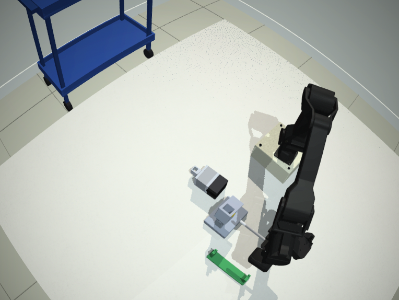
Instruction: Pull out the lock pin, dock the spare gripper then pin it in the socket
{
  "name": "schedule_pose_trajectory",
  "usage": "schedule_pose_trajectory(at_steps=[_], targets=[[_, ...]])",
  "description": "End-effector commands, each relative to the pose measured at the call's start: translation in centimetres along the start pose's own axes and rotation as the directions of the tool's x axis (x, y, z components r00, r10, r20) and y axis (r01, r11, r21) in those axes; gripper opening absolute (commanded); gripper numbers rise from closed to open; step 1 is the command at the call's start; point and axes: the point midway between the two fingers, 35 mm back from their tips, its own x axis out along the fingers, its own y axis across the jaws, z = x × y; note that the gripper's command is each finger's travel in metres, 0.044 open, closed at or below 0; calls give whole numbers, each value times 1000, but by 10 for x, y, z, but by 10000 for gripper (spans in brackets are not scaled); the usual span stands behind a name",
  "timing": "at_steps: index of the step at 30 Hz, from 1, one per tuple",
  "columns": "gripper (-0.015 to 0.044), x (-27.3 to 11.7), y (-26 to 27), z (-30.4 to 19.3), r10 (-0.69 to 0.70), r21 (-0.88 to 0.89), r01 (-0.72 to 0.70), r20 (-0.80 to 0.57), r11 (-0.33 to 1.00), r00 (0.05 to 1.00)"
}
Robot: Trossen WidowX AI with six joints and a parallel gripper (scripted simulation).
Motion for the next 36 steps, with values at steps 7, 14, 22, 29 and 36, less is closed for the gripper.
schedule_pose_trajectory(at_steps=[7,14,22,29,36], targets=[[0,-8,0,1,0,-1,0,0,1000,1000],[0,-9,-5,3,-1,0,1,0,1000,1000],[0,-12,-28,13,-3,3,3,1,1000,1000],[0,-13,-49,21,-5,6,5,2,1000,1000],[0,-13,-69,29,-8,8,8,2,1000,1000]])
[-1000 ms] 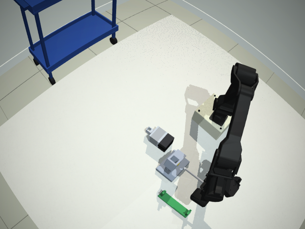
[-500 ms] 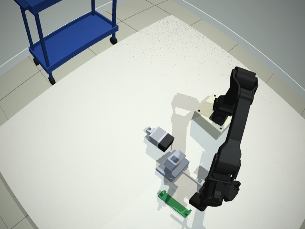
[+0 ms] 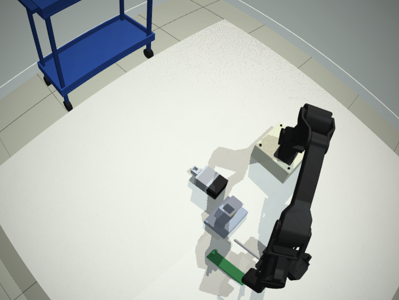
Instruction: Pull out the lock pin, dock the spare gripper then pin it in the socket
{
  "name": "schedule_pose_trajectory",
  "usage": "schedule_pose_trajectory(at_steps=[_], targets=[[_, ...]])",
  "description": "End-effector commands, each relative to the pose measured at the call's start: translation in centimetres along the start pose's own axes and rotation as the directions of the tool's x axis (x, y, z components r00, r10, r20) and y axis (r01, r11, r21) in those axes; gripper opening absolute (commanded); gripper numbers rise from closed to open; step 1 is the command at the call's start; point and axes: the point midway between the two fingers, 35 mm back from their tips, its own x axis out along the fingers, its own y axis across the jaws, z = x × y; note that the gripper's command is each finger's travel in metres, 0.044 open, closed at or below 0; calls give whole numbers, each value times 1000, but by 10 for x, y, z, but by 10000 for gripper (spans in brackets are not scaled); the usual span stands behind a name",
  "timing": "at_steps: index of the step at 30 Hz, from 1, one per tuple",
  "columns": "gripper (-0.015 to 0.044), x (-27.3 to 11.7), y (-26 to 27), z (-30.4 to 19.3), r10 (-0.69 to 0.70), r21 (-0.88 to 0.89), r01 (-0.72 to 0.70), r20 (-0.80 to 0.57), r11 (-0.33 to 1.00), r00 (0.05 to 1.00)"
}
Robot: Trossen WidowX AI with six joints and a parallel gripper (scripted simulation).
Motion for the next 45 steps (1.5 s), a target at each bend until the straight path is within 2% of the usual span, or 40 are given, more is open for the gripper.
schedule_pose_trajectory(at_steps=[1,11,45], targets=[[0,1,-13,4,2,2,-2,-3,1000,1000],[0,3,-37,13,0,6,0,-1,1000,1000],[0,46,-39,7,-23,3,23,10,1000,1000]])
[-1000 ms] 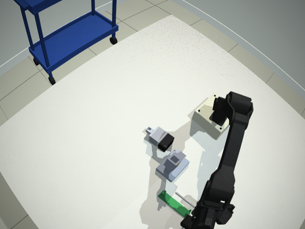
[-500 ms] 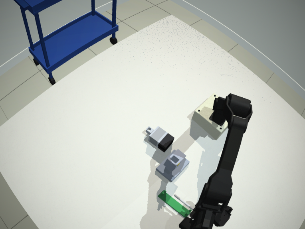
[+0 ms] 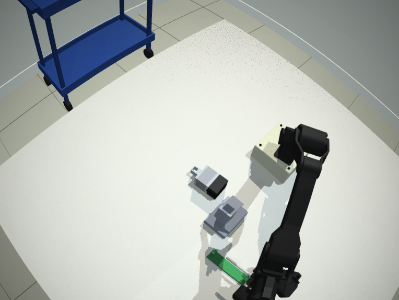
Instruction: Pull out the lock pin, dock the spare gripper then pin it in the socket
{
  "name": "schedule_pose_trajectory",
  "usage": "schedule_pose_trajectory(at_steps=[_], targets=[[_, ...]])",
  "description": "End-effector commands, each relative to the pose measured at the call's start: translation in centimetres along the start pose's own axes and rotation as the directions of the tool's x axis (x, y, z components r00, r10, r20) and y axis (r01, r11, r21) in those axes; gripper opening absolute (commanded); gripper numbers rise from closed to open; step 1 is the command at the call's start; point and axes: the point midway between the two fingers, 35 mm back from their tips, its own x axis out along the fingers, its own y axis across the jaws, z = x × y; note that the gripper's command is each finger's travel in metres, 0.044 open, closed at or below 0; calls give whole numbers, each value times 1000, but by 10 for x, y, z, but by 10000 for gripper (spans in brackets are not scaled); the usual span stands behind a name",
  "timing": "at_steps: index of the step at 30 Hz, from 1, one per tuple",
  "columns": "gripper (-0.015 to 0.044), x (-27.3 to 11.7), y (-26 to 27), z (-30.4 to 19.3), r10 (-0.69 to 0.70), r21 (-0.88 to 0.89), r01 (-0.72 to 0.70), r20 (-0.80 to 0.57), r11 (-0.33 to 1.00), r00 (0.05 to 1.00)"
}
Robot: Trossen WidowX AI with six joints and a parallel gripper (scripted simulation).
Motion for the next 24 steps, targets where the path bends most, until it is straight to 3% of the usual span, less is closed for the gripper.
schedule_pose_trajectory(at_steps=[1,24], targets=[[0,9,2,-2,2,-4,-2,-1,1000,1000],[0,31,3,-6,-11,-6,11,6,1000,1000]])
